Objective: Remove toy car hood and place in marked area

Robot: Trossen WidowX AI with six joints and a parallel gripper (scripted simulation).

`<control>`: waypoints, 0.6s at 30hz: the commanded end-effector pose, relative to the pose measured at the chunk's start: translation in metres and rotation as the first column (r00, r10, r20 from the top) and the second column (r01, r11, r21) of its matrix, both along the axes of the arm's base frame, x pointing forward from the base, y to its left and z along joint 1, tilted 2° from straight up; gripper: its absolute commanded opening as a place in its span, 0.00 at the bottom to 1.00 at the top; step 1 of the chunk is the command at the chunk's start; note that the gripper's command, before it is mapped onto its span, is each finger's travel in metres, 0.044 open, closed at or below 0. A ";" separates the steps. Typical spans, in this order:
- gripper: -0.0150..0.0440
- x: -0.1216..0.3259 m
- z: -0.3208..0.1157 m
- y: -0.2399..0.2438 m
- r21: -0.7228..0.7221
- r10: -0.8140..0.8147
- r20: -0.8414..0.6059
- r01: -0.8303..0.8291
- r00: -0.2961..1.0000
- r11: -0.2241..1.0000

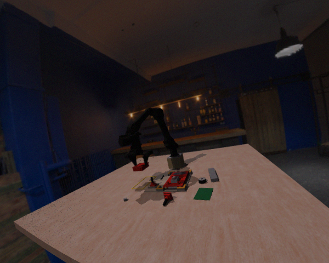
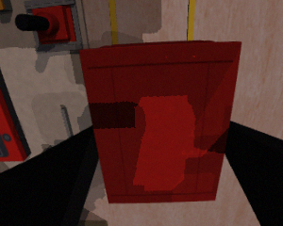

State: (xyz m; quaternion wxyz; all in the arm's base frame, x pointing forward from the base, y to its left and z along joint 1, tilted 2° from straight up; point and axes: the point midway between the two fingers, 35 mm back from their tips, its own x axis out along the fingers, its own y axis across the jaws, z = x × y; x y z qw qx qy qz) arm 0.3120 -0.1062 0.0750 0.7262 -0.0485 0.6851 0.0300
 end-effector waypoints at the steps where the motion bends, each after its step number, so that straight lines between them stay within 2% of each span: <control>1: 0.25 0.000 -0.003 -0.001 0.003 0.004 0.002 -0.004 1.000 1.000; 18: 0.25 0.002 -0.013 -0.001 0.003 0.004 0.002 -0.004 1.000 1.000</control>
